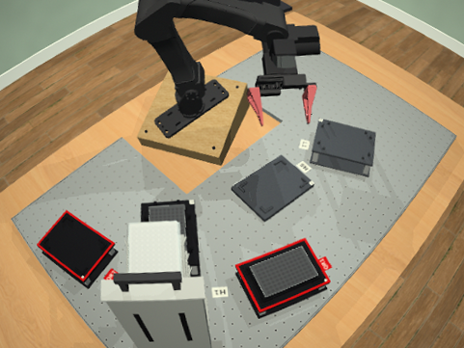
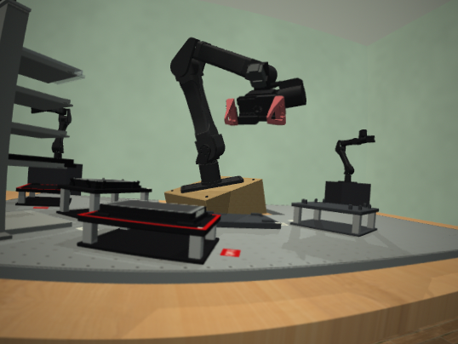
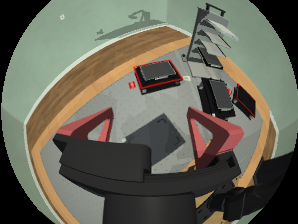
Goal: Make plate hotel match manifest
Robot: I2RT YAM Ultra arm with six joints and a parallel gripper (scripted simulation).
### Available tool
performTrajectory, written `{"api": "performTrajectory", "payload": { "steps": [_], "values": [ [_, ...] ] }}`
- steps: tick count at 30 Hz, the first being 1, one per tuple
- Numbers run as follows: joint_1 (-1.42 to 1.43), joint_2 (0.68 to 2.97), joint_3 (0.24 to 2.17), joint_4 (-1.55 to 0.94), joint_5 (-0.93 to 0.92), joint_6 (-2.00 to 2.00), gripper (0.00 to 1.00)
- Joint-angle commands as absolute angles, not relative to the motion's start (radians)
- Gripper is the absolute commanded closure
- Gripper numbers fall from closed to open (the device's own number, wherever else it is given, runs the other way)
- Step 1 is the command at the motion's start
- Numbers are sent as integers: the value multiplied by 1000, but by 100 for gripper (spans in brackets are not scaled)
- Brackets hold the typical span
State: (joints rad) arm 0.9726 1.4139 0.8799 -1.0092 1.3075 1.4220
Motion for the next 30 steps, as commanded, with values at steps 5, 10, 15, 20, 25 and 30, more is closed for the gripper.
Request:
{"api": "performTrajectory", "payload": {
  "steps": [5,10,15,20,25,30],
  "values": [
    [973,1411,884,-1007,1318,1417,0],
    [973,1410,884,-1006,1318,1417,0],
    [973,1410,884,-1006,1318,1417,0],
    [975,1411,894,-1025,1318,1425,0],
    [991,1420,955,-1137,1318,1488,0],
    [977,1383,947,-1110,1318,1430,0]
  ]
}}
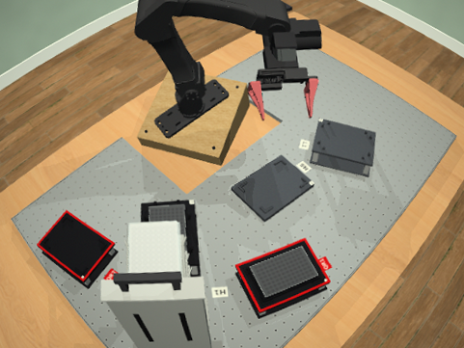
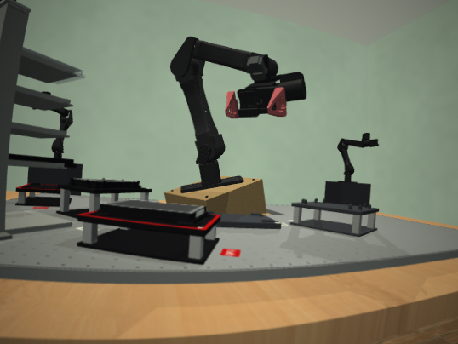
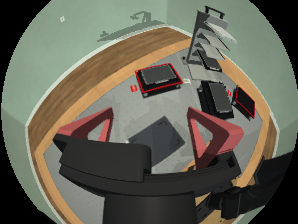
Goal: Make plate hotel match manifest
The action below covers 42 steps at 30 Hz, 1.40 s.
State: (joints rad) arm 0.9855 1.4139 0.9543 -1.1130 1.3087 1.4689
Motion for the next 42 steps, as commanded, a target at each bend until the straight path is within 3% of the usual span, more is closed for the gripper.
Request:
{"api": "performTrajectory", "payload": {
  "steps": [1,18,42],
  "values": [
    [966,1362,934,-1076,1318,1388,0],
    [781,1066,742,-587,1250,772,0],
    [464,790,610,-296,1001,295,0]
  ]
}}
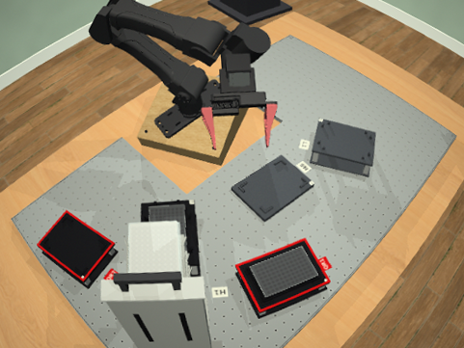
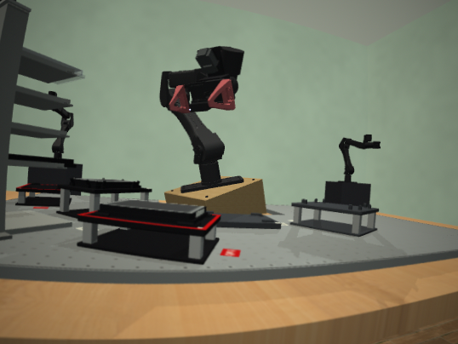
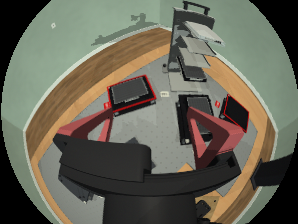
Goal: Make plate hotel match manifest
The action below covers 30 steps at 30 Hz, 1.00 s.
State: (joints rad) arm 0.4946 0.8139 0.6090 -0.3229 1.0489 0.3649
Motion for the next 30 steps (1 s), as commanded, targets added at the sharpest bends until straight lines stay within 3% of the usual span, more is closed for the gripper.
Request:
{"api": "performTrajectory", "payload": {
  "steps": [1,30],
  "values": [
    [447,777,607,-293,986,280,0],
    [-140,580,586,-277,435,-2,0]
  ]
}}
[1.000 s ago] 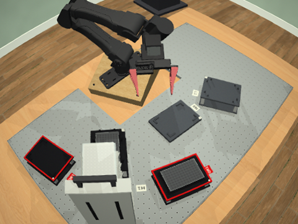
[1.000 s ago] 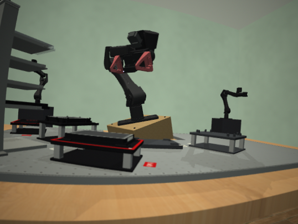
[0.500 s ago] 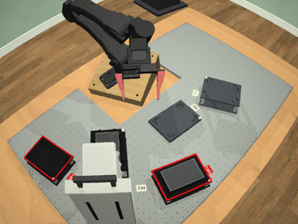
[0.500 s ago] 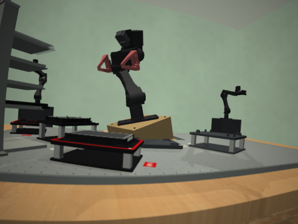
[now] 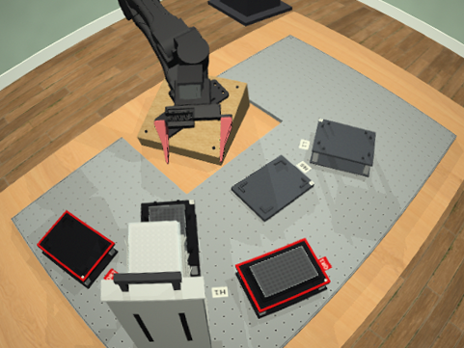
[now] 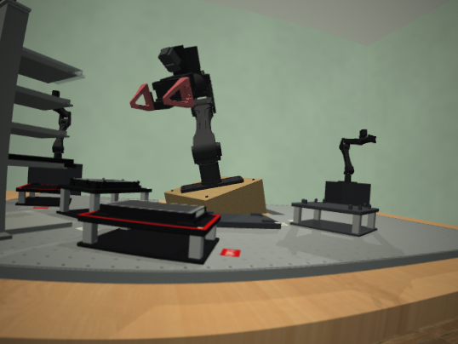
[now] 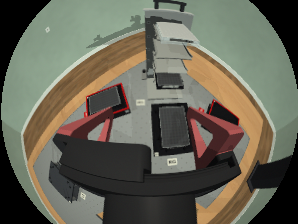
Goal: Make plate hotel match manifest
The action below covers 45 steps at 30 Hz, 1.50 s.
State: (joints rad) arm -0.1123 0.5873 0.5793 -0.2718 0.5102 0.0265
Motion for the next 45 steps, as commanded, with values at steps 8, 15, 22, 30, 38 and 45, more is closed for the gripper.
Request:
{"api": "performTrajectory", "payload": {
  "steps": [8,15,22,30,38,45],
  "values": [
    [-378,559,596,-286,205,-69,0],
    [-562,566,607,-285,28,-116,0],
    [-736,592,623,-277,-140,-160,0],
    [-812,609,632,-272,-215,-180,0],
    [-818,615,568,-203,-221,-181,0],
    [-827,635,482,-97,-229,-184,0]
  ]
}}
